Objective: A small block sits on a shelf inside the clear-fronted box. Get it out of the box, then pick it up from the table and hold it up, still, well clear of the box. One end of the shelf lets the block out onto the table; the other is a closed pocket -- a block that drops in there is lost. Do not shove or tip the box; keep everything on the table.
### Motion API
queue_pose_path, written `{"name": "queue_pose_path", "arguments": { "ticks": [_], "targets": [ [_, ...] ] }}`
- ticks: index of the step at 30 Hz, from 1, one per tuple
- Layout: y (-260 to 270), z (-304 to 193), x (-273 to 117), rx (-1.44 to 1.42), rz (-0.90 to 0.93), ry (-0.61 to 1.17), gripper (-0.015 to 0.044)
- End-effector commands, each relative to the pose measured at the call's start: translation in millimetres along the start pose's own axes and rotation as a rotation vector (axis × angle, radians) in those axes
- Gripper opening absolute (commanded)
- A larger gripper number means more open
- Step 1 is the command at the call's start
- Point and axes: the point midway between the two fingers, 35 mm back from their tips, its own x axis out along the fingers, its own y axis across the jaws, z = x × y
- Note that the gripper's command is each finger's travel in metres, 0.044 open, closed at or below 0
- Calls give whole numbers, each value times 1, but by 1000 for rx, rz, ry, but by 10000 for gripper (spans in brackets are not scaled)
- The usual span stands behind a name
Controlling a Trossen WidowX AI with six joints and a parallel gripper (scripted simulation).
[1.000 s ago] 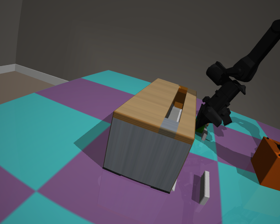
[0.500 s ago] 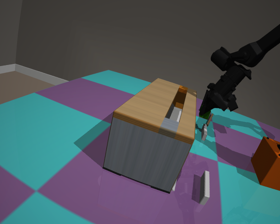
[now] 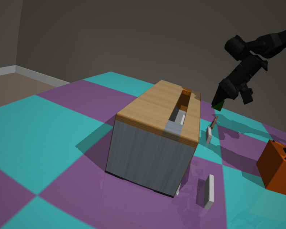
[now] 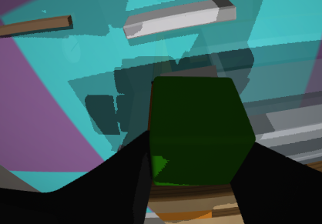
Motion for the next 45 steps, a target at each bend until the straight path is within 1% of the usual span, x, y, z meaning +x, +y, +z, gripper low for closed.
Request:
{"name": "queue_pose_path", "arguments": {
  "ticks": [1,17,45],
  "targets": [
    [-3,1,-15,59,28,12,0],
    [-11,12,-66,292,122,75,0],
    [-11,12,-66,294,123,76,0]
  ]
}}
